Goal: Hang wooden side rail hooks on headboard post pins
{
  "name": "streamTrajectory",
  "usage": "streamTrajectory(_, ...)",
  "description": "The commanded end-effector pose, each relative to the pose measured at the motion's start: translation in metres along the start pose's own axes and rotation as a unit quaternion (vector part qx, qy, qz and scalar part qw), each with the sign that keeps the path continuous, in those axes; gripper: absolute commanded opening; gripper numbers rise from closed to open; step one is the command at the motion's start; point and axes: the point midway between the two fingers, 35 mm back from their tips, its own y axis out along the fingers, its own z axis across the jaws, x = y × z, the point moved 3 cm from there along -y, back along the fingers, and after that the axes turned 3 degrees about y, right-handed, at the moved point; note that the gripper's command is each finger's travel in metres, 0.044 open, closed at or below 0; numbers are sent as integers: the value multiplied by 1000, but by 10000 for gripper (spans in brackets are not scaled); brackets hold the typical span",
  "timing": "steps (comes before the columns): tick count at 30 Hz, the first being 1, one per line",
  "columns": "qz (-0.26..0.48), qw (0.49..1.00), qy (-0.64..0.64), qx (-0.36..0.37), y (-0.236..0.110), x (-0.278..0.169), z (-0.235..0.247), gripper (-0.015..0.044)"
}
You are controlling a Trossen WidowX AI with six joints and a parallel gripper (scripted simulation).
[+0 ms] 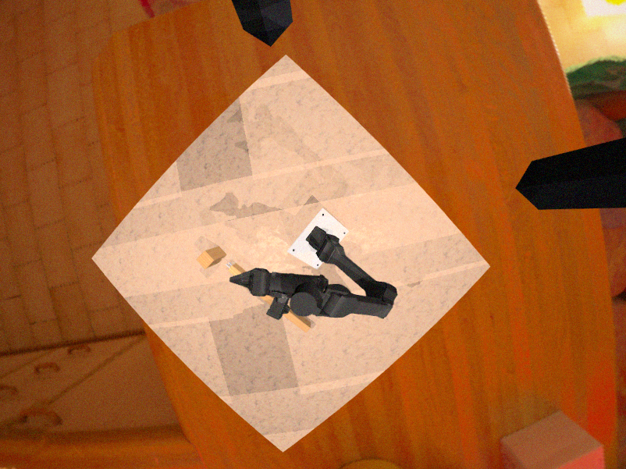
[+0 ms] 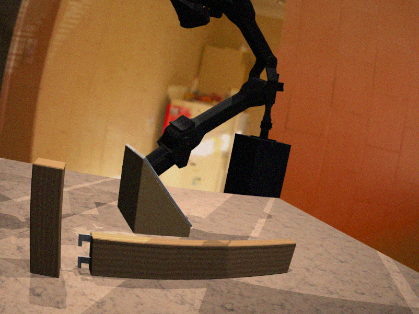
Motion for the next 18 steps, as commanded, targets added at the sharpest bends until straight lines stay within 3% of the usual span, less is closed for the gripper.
streamTrajectory(1,-14,986,-149,71,59,-9,38,440)
streamTrajectory(9,-66,901,-390,177,137,-27,123,440)
streamTrajectory(18,-184,716,-627,246,187,-57,233,440)
